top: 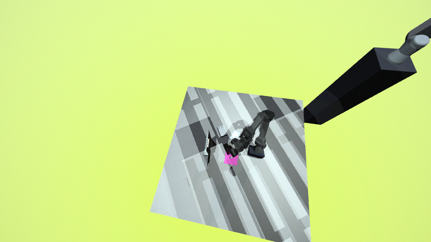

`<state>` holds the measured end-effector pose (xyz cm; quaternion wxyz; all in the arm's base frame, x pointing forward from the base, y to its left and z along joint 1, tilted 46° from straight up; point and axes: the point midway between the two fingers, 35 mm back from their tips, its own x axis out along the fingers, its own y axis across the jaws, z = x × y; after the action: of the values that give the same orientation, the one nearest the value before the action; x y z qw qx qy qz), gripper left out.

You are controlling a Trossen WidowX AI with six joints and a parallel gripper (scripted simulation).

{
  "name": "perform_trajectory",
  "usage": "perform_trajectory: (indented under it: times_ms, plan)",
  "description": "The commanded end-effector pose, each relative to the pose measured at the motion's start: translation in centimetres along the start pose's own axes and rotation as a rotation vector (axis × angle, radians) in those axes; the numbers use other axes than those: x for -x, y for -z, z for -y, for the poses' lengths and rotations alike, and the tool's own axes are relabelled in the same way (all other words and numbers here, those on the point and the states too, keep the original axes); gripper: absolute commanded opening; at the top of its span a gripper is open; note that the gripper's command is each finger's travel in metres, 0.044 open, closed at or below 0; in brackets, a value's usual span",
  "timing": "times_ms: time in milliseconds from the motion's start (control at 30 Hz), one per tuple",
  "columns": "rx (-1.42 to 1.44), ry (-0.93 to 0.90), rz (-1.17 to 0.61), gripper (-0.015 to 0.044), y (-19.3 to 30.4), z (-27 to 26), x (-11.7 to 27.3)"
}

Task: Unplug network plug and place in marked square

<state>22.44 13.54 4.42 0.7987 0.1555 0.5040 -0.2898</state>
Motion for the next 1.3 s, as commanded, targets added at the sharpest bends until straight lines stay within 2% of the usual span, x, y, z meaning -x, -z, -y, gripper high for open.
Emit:
perform_trajectory:
  times_ms: [0,267,633,1267]
  plan:
    - [-0.007,-0.001,0.005,0.0156,0.0,-0.7,1.1]
    - [-0.012,-0.001,0.006,0.0156,0.1,-1.5,3.0]
    - [-0.012,-0.001,0.006,0.0440,0.1,-1.5,3.0]
    - [-0.012,-0.001,0.006,0.0440,0.1,-1.5,3.0]
